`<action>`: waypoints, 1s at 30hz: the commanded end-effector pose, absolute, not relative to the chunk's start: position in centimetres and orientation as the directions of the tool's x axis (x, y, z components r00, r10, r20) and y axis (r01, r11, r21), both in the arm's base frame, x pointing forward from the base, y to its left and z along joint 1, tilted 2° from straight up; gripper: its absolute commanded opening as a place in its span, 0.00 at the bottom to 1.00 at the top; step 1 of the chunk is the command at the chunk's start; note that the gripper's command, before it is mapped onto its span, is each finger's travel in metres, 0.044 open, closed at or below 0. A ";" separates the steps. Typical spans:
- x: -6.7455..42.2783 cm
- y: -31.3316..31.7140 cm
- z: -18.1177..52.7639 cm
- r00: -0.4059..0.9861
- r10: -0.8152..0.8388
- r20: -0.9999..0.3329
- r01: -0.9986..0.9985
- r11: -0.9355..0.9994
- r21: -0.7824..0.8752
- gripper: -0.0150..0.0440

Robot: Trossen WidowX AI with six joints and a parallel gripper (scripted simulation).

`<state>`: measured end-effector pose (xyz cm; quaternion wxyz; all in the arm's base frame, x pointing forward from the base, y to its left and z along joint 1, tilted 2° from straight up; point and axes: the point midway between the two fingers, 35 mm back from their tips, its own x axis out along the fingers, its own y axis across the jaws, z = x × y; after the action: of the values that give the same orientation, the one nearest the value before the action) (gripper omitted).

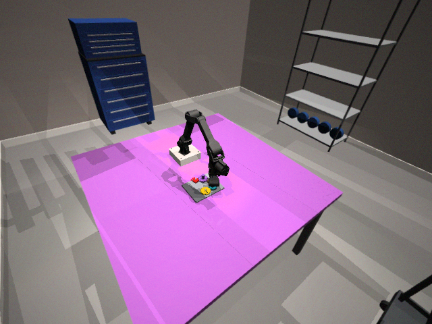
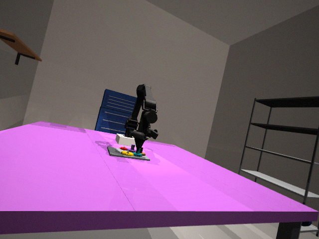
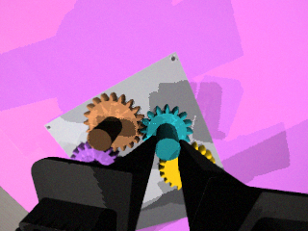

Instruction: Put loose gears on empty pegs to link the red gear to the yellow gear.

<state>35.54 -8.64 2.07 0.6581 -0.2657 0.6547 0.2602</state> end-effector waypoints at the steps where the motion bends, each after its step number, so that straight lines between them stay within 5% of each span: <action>1: 35.5 -8.7 1.9 0.007 -0.005 -1.000 -0.634 0.774 -0.008 0.25; 9: 35.6 -8.6 1.9 0.007 -0.005 -1.000 -0.677 0.736 -0.008 0.25; 15: 35.6 -8.6 2.1 0.007 -0.005 -1.000 -0.726 0.688 -0.008 0.49; 30: 35.5 -8.6 6.8 0.007 -0.005 -1.000 -0.770 0.638 -0.008 0.49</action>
<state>35.45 -8.59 5.98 0.6425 -0.2991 0.6406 0.2956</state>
